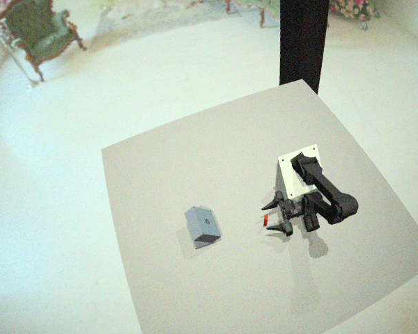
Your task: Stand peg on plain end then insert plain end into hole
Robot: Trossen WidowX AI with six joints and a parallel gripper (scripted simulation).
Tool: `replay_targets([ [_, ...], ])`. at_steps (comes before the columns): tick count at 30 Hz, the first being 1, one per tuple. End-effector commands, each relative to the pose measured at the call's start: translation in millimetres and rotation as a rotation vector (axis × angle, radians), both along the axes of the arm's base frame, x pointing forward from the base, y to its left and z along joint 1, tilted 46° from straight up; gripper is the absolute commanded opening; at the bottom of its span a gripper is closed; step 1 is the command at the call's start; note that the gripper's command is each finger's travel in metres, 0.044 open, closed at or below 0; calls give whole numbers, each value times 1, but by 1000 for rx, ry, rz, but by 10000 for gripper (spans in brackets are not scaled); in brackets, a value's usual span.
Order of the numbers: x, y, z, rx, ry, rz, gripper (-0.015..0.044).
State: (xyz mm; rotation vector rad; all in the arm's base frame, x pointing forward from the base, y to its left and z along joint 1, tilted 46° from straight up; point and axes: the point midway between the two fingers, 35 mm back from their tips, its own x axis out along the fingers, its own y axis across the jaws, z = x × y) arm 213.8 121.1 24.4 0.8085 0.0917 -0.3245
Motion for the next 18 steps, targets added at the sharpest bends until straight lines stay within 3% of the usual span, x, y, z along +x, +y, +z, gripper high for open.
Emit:
replay_targets([
  [1,0,0,0,-1,0,0,440],
  [6,1,-1,4,0,3,-1,440],
  [18,7,-27,64,15,26,-10,440],
])
